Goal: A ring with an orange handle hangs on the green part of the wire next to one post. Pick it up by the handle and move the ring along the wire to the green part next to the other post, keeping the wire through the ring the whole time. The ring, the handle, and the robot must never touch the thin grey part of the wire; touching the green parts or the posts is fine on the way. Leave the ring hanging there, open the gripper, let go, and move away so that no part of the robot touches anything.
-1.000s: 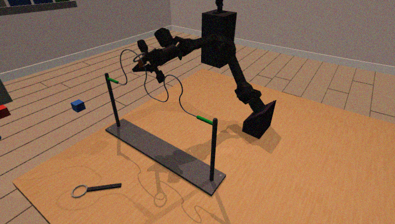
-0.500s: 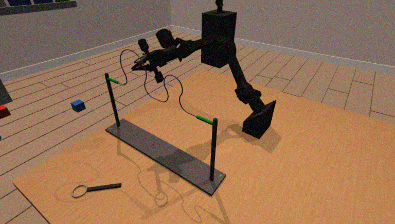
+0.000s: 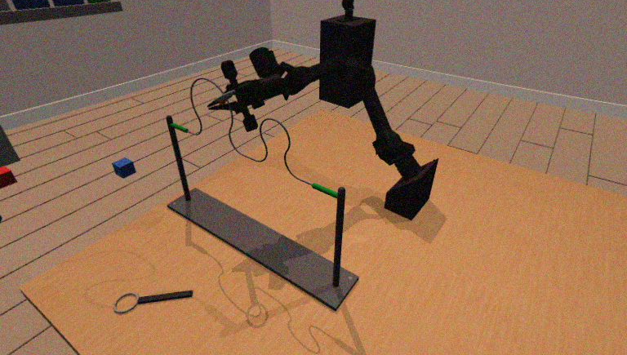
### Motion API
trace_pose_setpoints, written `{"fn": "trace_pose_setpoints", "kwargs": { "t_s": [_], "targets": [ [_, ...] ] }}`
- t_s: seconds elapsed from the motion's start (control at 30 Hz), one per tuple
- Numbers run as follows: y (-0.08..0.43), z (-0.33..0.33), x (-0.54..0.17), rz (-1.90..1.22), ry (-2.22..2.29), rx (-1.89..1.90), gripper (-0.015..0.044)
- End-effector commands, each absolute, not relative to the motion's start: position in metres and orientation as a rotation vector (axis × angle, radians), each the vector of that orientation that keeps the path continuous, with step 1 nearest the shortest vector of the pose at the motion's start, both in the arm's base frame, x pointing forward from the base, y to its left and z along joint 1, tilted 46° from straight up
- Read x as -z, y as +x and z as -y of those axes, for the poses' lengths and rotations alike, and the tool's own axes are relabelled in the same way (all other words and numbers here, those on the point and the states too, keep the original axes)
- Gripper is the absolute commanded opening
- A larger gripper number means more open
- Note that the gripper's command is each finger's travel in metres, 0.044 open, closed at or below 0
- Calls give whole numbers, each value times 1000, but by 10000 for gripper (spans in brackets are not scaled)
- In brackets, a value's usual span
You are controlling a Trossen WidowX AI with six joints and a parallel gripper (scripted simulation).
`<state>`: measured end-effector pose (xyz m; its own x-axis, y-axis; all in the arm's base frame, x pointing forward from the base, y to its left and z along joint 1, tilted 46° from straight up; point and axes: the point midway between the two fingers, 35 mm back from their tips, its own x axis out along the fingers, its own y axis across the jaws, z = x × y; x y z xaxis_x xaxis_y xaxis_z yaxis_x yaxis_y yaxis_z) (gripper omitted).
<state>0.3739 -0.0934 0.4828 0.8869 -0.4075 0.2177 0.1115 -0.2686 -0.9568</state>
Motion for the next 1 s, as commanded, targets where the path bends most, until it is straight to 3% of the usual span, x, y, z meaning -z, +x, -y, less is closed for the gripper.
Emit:
{"fn": "trace_pose_setpoints", "kwargs": {
  "t_s": [0.0,0.97],
  "targets": [
    [375,93,-480,-218,-1817,503,-150],
    [375,90,-488,-151,-2023,556,-150]
  ]
}}
